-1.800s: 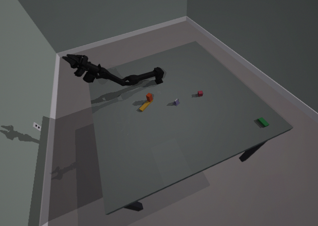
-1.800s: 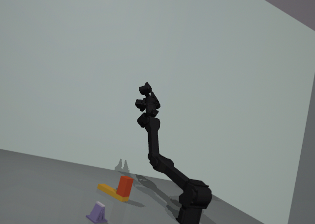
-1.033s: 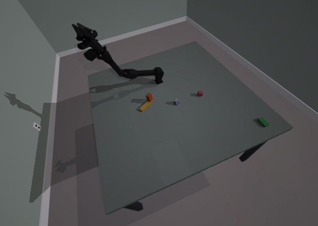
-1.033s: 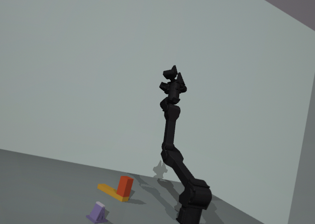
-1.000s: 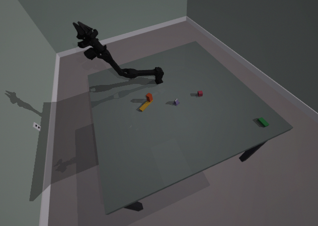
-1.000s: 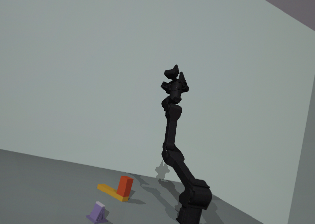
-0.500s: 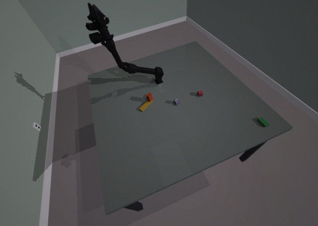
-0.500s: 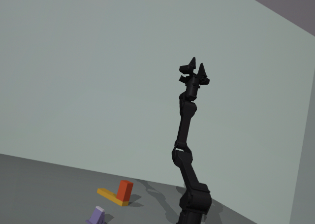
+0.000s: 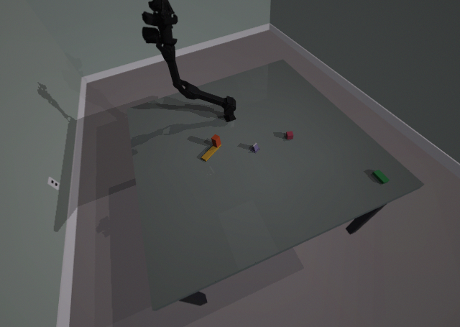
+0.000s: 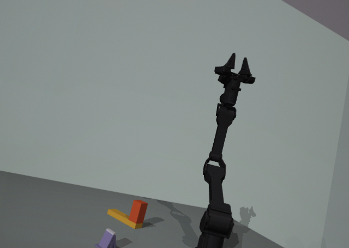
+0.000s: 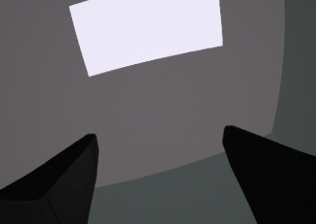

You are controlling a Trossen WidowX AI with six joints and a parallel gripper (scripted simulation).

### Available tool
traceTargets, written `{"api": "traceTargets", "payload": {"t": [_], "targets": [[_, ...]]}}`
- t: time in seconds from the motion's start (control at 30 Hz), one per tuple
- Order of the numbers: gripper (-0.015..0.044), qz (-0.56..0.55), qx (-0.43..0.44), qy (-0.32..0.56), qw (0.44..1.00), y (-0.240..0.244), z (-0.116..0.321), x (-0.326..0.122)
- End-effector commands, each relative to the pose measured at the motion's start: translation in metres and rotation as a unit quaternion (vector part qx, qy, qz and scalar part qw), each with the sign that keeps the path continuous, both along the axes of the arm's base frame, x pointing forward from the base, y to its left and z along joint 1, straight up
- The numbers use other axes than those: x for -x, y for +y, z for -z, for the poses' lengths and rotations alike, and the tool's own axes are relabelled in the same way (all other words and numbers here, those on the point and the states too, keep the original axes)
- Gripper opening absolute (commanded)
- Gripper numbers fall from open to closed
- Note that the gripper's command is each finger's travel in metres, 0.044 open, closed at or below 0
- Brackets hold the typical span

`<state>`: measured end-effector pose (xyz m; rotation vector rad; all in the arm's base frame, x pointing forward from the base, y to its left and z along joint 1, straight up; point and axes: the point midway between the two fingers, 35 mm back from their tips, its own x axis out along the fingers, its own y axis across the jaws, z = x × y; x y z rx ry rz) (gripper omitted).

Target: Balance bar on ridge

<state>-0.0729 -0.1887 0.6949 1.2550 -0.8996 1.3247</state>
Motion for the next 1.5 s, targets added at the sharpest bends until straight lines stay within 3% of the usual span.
{"api": "traceTargets", "payload": {"t": [0.0,0.4,0.83,1.17,1.47], "targets": [[0.0315,0.035,0.051,0.026,0.998,0.049,-0.006,-0.010],[0.0315,0.135,0.161,0.088,0.974,0.143,-0.004,-0.046],[0.0315,0.230,0.274,0.177,0.917,0.220,0.024,-0.115],[0.0315,0.296,0.338,0.249,0.858,0.252,0.052,-0.177],[0.0315,0.332,0.340,0.310,0.824,0.255,0.070,-0.221]]}}
